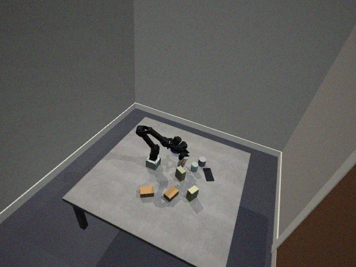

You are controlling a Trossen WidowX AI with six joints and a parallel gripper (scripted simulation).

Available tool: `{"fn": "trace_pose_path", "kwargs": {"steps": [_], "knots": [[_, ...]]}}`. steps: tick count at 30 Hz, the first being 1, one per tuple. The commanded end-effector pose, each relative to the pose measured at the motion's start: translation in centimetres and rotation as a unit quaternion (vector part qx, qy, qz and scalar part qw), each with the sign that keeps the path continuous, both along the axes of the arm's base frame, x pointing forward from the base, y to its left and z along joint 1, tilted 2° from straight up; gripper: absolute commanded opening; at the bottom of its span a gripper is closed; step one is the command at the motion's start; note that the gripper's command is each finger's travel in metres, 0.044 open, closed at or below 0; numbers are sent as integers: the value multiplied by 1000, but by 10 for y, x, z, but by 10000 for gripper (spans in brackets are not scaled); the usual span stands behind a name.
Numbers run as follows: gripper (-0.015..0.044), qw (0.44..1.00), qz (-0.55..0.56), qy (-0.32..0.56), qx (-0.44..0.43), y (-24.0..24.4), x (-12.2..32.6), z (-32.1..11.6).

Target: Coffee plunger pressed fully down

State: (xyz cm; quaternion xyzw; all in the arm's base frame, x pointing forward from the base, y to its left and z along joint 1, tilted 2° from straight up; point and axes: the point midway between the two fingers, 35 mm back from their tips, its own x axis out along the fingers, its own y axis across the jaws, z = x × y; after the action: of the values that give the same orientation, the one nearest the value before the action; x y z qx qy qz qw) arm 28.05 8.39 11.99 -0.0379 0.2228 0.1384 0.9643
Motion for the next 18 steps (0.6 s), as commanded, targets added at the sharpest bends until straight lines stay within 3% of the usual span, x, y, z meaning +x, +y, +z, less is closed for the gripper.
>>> {"fn": "trace_pose_path", "kwargs": {"steps": [1, 7, 18], "knots": [[277, 1000, 0, 1, 0, 0, 0, -1], [435, 1000, 0, 1, 0, 0, 0, -1], [440, 999, -24, -9, 31, -10, 2, 22]]}}
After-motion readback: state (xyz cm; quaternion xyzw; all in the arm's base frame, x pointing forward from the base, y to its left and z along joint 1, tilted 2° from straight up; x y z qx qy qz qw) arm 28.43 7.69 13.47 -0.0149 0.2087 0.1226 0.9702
